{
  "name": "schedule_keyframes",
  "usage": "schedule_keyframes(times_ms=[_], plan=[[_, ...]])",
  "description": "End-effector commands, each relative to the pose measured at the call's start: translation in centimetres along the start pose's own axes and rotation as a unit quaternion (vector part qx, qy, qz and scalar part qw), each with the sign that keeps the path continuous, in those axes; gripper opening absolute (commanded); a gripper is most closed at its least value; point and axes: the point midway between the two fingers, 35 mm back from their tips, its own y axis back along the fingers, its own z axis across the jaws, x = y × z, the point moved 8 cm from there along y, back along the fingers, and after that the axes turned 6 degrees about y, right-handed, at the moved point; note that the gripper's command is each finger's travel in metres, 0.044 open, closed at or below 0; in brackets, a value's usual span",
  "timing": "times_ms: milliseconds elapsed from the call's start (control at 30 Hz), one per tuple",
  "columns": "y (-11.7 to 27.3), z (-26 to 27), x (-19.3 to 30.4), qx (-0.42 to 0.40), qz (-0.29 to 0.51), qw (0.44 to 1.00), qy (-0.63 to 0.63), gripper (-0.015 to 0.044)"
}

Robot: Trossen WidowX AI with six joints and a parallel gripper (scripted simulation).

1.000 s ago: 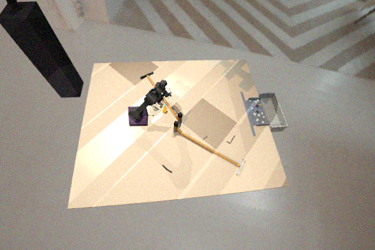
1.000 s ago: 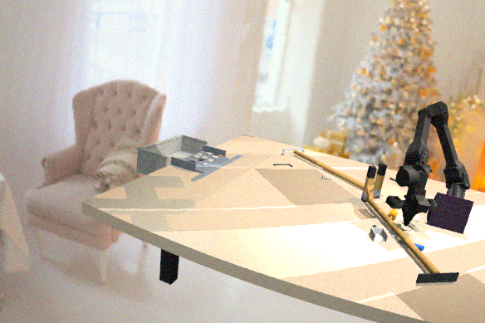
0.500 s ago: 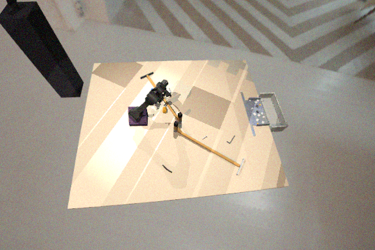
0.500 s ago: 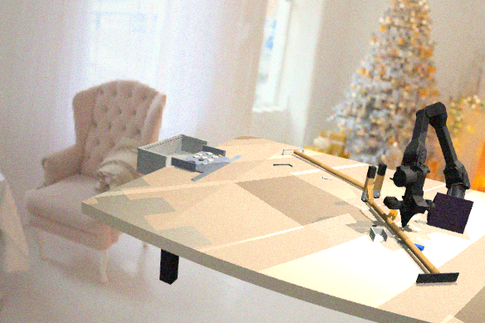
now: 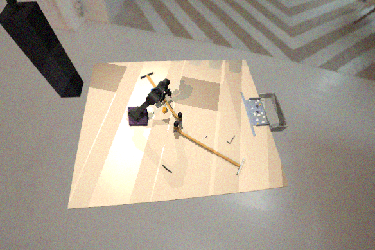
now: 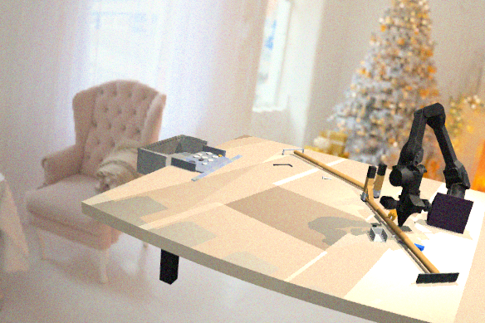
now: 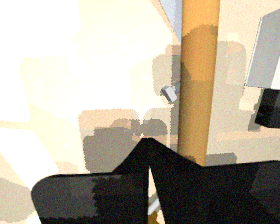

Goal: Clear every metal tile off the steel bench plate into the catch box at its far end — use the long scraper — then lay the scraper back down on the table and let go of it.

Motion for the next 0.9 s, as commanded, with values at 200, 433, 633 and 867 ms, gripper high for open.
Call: schedule_keyframes(times_ms=[200, 433, 633, 867], plan=[[-0.2, -0.9, 0.0, -0.003, 0.003, 1.0, 0.004, 0.0], [-0.1, -1.6, 0.1, -0.003, 0.003, 1.0, 0.003, 0.0], [-0.1, -2.2, 0.1, -0.003, 0.003, 1.0, 0.003, 0.0], [-0.1, -2.9, 0.2, -0.002, 0.003, 1.0, 0.003, 0.0]])
